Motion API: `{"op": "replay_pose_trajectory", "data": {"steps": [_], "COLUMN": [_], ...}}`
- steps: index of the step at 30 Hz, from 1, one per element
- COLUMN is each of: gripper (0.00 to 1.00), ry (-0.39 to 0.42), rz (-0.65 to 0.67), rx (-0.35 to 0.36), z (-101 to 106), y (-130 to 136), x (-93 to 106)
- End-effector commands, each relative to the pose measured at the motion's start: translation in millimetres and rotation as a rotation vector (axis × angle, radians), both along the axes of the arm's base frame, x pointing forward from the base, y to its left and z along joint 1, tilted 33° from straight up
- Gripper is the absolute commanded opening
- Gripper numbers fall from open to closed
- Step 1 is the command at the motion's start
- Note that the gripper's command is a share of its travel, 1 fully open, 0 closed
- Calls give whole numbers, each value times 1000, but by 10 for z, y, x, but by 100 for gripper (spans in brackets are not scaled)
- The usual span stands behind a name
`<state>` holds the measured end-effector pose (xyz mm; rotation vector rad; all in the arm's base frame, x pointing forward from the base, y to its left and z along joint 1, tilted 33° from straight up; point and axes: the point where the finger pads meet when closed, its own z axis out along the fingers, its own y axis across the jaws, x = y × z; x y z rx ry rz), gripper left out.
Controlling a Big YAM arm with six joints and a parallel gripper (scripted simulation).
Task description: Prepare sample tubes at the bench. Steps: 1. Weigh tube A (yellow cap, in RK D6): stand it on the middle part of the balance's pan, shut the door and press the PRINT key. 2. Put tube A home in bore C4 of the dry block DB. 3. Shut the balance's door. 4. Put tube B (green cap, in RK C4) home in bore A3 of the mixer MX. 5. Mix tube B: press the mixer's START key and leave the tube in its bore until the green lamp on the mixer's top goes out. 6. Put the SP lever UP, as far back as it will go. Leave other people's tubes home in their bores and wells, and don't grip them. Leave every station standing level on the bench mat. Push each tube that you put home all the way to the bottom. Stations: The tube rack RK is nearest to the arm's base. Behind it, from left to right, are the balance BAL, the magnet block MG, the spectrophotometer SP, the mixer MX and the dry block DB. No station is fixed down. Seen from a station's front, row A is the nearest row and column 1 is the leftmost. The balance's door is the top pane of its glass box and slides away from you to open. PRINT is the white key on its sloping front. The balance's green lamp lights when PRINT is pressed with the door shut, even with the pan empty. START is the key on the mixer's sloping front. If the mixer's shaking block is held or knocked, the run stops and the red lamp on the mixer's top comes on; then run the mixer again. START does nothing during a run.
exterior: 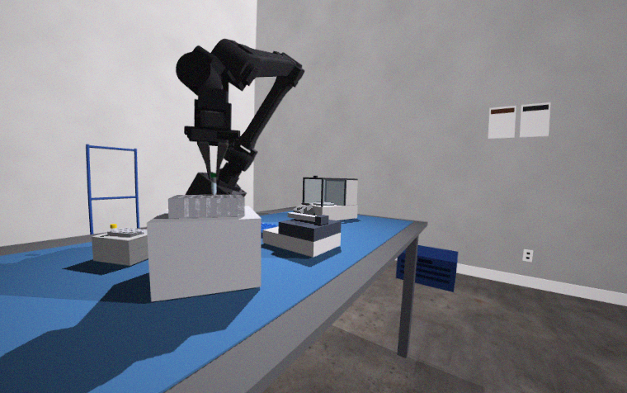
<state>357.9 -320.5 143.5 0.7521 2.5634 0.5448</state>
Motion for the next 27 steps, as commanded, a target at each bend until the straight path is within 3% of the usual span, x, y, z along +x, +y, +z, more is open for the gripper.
{"op": "replay_pose_trajectory", "data": {"steps": [1,25,27], "gripper": [9,9,9], "ry": [0,-2,-13], "rz": [6,6,-1], "rx": [-1,-3,-18], "z": [-34,-25,73], "y": [60,71,-38], "x": [60,52,37]}}
